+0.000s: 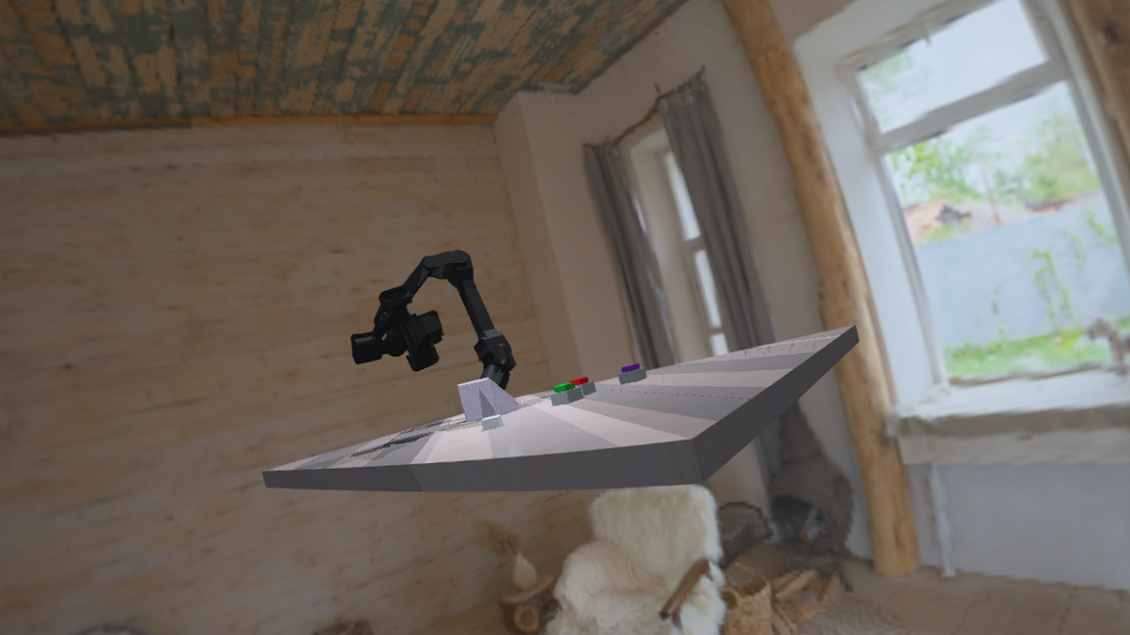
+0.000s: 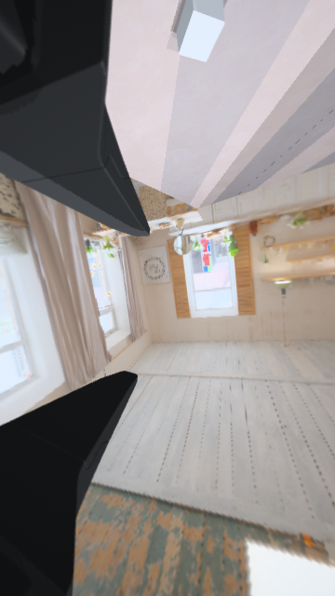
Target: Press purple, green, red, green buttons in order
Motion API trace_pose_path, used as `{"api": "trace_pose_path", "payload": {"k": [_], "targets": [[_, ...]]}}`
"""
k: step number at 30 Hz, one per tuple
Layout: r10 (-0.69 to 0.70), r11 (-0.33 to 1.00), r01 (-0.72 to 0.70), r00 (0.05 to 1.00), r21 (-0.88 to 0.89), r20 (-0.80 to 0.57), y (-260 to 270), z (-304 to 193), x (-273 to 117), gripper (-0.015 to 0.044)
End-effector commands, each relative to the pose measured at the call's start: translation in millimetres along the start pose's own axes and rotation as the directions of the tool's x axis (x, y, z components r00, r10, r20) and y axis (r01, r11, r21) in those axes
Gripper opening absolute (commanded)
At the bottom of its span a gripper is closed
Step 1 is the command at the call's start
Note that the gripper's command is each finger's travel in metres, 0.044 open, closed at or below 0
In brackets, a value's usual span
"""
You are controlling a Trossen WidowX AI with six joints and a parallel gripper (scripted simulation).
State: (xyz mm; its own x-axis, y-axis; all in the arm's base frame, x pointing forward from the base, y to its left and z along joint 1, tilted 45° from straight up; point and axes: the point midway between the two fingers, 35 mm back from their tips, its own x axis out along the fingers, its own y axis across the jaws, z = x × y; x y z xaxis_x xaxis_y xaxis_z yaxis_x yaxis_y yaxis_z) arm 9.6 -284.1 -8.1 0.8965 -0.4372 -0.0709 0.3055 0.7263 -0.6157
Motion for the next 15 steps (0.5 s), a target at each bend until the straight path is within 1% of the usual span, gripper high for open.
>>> {"api": "trace_pose_path", "payload": {"k": [1, 4, 7, 10, 15], "targets": [[0.005, 1.0, -0.005, 1.0, 0.004, 0.002, 0, 0, 1, 0.04], [0.08, 0.995, -0.082, 0.996, 0.061, 0.033, 1, 7, 16, 0.04], [0.236, 0.953, -0.249, 0.967, 0.171, 0.091, 5, 24, 46, 0.04], [0.401, 0.863, -0.424, 0.905, 0.274, 0.14, 14, 46, 77, 0.04], [0.614, 0.643, -0.627, 0.765, 0.439, 0.193, 27, 93, 121, 0.04]]}}
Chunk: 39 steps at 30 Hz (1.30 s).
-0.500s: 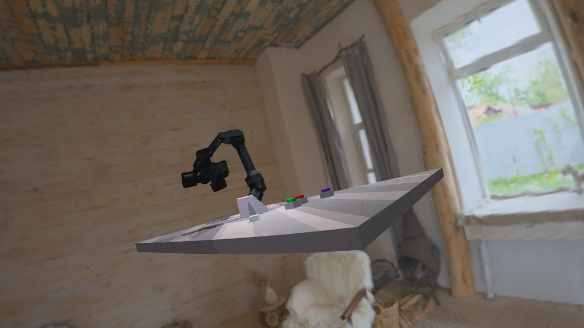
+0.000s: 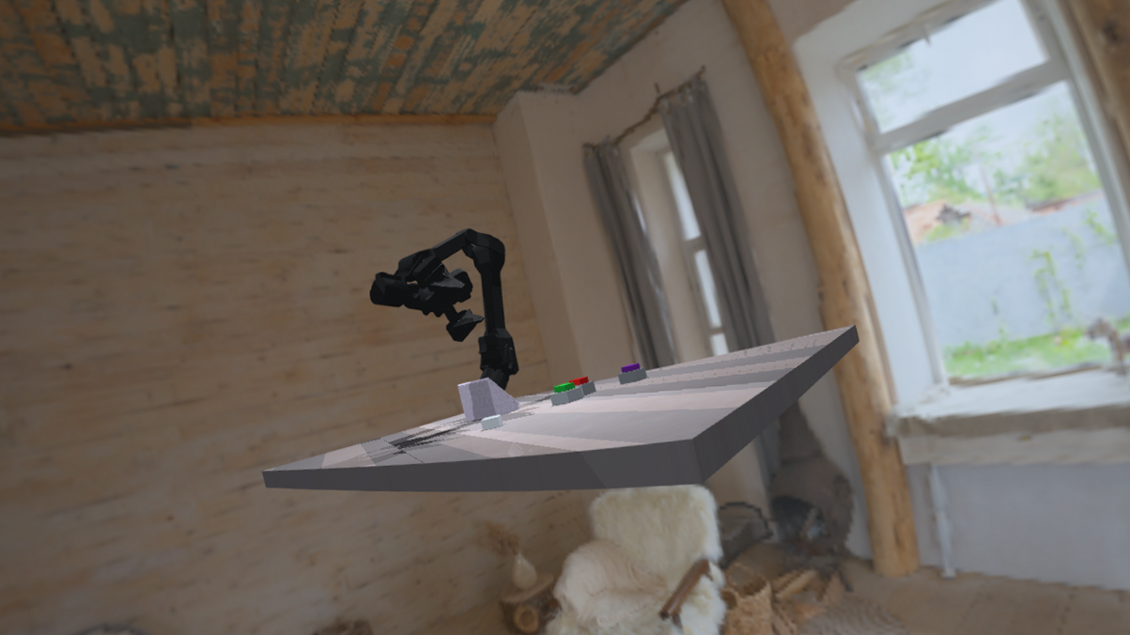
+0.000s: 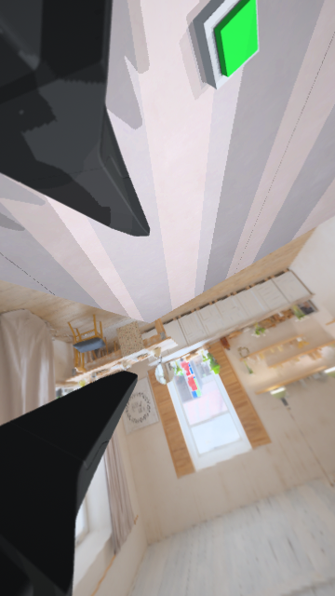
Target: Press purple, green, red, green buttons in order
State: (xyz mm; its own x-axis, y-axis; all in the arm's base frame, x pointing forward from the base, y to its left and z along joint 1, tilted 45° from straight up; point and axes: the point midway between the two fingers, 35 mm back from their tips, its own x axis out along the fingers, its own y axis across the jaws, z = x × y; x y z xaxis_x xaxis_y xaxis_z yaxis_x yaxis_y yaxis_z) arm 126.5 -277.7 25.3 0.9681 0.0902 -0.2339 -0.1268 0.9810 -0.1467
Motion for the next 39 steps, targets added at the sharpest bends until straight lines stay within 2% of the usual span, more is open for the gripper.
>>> {"api": "trace_pose_path", "payload": {"k": [1, 5, 9, 17, 22, 28, 37, 39], "targets": [[0.182, 0.972, -0.174, 0.982, 0.158, -0.043, 6, 31, 37, 0.04], [0.366, 0.887, -0.315, 0.925, 0.337, -0.099, 23, 68, 76, 0.04], [0.52, 0.777, -0.383, 0.838, 0.5, -0.167, 51, 107, 110, 0.04], [0.709, 0.608, -0.322, 0.631, 0.726, -0.314, 125, 181, 149, 0.04], [0.762, 0.563, -0.203, 0.501, 0.801, -0.409, 178, 223, 154, 0.04], [0.774, 0.566, -0.035, 0.367, 0.823, -0.517, 241, 267, 139, 0.04], [0.77, 0.572, 0.0, 0.343, 0.82, -0.537, 254, 275, 134, 0.04], [0.77, 0.573, 0.0, 0.343, 0.82, -0.538, 260, 271, 137, 0.0348]]}}
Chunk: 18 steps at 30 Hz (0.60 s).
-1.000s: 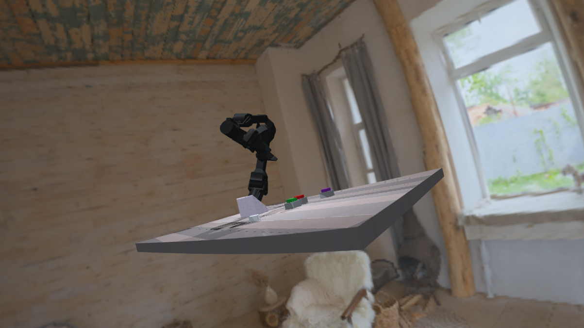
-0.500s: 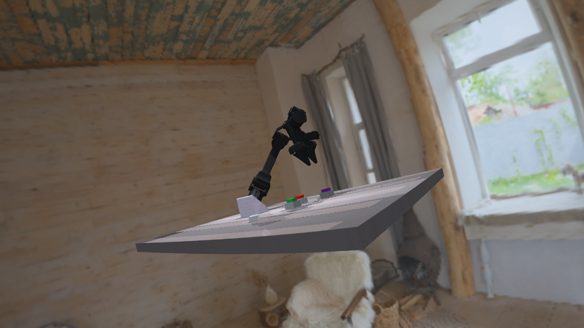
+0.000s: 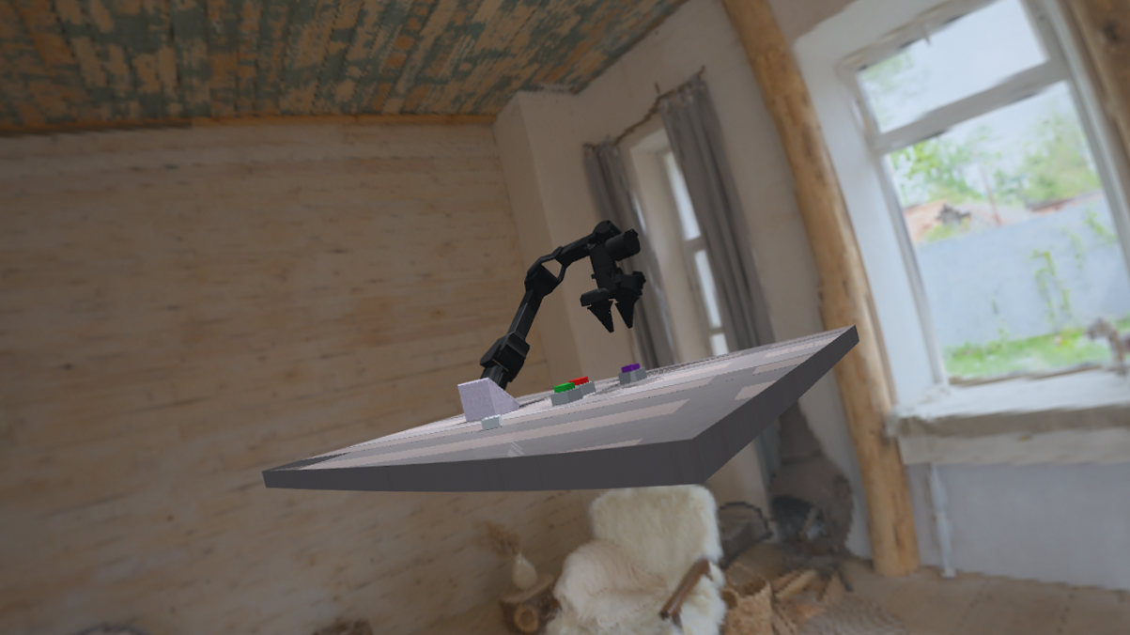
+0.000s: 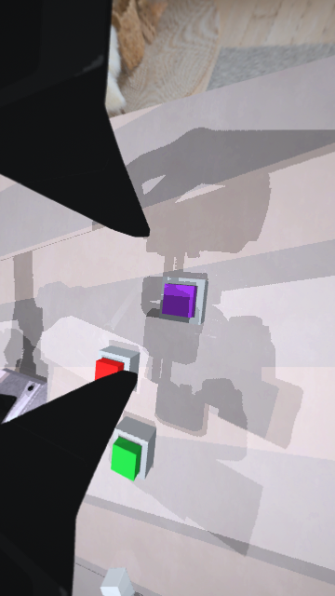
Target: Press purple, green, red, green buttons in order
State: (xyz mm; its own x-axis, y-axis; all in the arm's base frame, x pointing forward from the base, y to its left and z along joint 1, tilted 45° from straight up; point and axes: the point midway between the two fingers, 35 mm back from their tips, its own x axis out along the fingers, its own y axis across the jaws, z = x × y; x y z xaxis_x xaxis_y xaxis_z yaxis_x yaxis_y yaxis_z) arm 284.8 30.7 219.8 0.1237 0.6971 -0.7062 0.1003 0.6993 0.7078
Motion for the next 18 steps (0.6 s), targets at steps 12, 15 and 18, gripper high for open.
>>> {"api": "trace_pose_path", "payload": {"k": [12, 15, 18], "targets": [[-0.002, 1.0, 0.002, 1.0, 0.002, -0.004, 1, -2, 60, 0.0032], [-0.002, 1.0, 0.002, 1.0, 0.002, -0.004, 1, -2, 60, 0.002], [-0.002, 1.0, 0.002, 1.0, 0.002, -0.004, 1, -2, 60, 0.002]]}}
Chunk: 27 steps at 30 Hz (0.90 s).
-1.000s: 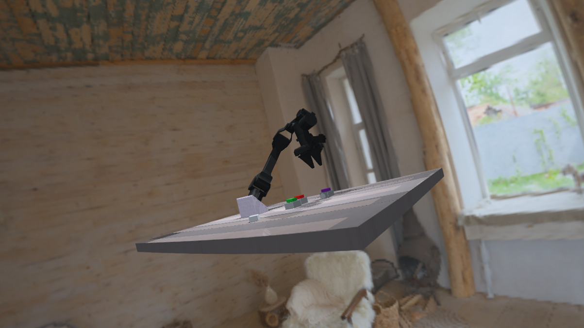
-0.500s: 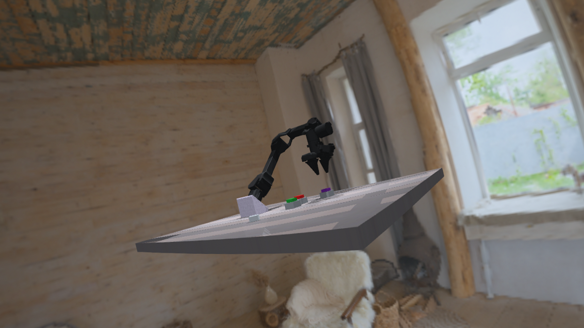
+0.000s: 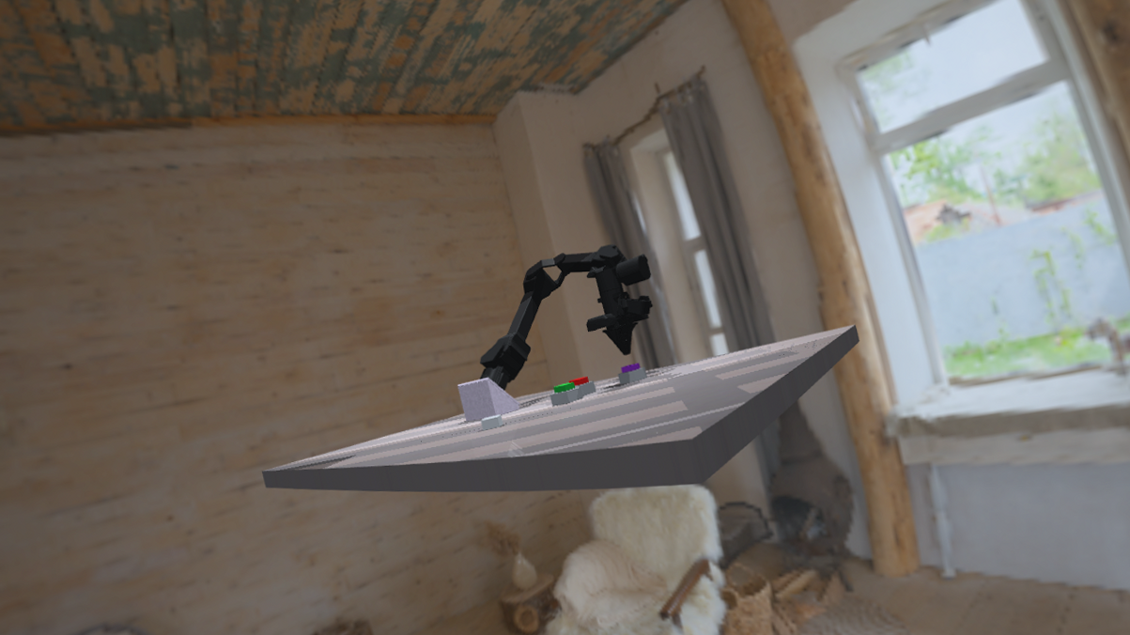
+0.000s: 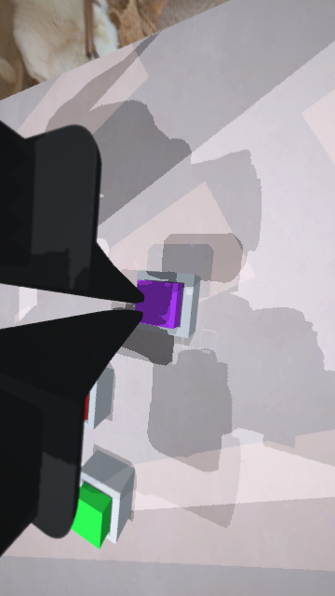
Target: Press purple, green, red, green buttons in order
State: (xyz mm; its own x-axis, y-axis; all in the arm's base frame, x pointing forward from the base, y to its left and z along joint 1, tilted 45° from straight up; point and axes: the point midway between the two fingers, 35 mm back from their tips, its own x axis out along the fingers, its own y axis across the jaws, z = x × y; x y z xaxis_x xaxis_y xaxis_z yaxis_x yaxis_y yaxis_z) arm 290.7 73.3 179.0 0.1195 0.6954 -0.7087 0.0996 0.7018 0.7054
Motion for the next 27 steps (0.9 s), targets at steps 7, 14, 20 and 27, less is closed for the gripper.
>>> {"api": "trace_pose_path", "payload": {"k": [7, 14, 20, 27], "targets": [[0.001, 1.0, -0.001, 1.0, 0.003, 0.0, 0, 0, 6, 0.002], [0.002, 1.0, -0.002, 1.0, 0.003, 0.001, 0, 0, 17, 0.002], [0.002, 1.0, -0.002, 1.0, 0.003, 0.001, 0, 0, 27, 0.002], [0.003, 1.0, -0.003, 1.0, 0.003, 0.001, 0, 0, 33, 0.002]]}}
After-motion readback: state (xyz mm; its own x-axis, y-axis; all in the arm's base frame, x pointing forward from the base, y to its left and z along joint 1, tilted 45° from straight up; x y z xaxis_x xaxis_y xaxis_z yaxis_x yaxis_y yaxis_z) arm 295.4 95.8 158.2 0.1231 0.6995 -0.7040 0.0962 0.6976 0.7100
